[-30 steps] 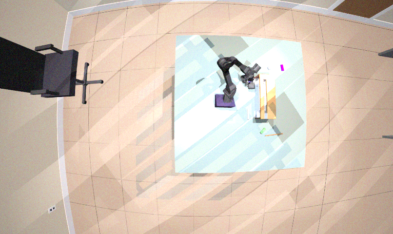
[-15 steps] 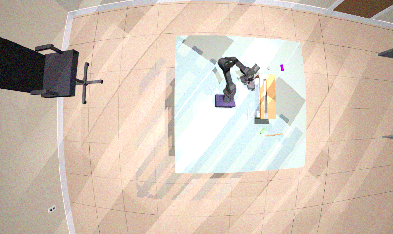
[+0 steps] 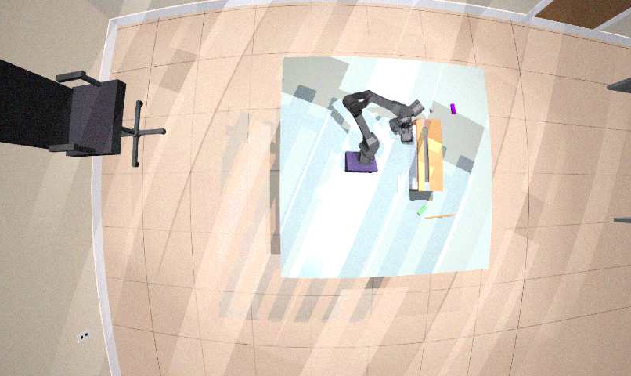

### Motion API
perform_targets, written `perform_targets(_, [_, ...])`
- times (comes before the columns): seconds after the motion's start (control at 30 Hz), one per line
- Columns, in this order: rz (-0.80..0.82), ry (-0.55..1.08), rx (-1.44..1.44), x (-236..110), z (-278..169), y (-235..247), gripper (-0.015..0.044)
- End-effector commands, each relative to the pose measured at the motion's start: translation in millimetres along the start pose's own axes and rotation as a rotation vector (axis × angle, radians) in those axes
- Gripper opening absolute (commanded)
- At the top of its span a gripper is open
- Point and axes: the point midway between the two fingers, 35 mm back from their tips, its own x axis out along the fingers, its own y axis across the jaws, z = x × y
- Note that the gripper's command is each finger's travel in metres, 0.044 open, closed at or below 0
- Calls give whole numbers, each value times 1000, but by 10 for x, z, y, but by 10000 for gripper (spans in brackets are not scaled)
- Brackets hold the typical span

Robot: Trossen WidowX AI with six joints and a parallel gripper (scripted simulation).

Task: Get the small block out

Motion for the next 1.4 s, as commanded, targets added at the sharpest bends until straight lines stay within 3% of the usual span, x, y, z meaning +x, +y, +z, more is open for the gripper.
perform_targets(0.0, [-7,2,-13,-104,-24,-19,0])
perform_targets(1.37, [69,-61,1646,-302,-80,304,0])
